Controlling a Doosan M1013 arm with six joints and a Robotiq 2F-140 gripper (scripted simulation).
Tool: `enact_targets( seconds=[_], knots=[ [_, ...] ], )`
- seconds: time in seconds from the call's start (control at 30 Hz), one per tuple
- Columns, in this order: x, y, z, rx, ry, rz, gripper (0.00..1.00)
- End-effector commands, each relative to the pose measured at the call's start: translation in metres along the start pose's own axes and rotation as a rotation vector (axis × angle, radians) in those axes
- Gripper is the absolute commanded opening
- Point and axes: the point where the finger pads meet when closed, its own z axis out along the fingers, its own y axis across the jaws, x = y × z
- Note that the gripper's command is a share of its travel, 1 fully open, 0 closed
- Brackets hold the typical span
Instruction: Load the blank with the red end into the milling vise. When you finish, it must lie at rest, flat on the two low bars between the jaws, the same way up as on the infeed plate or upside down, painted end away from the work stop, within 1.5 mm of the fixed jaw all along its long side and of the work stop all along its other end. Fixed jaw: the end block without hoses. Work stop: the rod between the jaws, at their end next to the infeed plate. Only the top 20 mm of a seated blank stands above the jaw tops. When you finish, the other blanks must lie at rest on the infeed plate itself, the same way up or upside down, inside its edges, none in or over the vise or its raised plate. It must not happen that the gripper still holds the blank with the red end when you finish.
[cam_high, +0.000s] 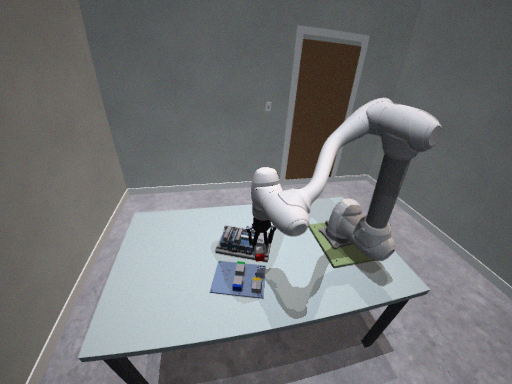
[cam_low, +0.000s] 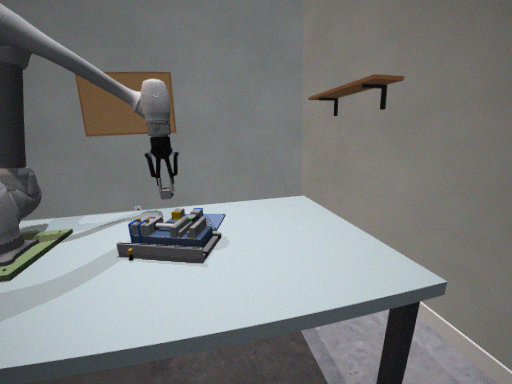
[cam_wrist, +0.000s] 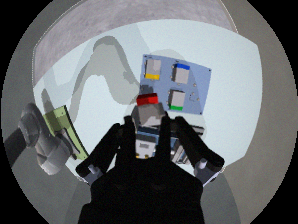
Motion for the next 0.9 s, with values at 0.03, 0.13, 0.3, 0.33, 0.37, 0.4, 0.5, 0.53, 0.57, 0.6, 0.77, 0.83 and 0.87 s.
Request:
enact_targets(
  seconds=[0.03,0.13,0.3,0.33,0.37,0.4,0.5,0.53,0.57,0.6,0.77,0.83,0.87],
  knots=[
    [0.0000,0.0000,-0.0001,0.000,0.001,-0.077,0.00],
    [0.0000,0.0000,-0.0001,0.000,0.001,-0.123,0.00],
    [0.0000,0.0000,-0.0001,0.000,0.001,-0.185,0.00],
    [0.0000,0.0000,-0.0001,0.000,0.001,-0.185,0.00],
    [0.0000,0.0000,-0.0001,0.000,-0.001,-0.173,0.00],
    [0.0000,0.0000,-0.0001,0.000,-0.001,-0.188,0.00],
    [0.0000,0.0000,-0.0002,0.000,0.000,-0.234,0.00],
    [0.0000,0.0000,-0.0002,0.000,0.000,-0.250,0.00],
    [0.0000,0.0000,-0.0002,0.000,0.000,-0.265,0.00],
    [0.0000,0.0000,-0.0002,0.000,0.000,-0.280,0.00],
    [0.0000,0.0000,-0.0002,0.000,0.000,-0.357,0.00],
    [0.0000,0.0000,-0.0003,0.000,0.000,-0.388,0.00],
    [0.0000,0.0000,-0.0003,0.000,0.000,-0.388,0.00]
  ],
)
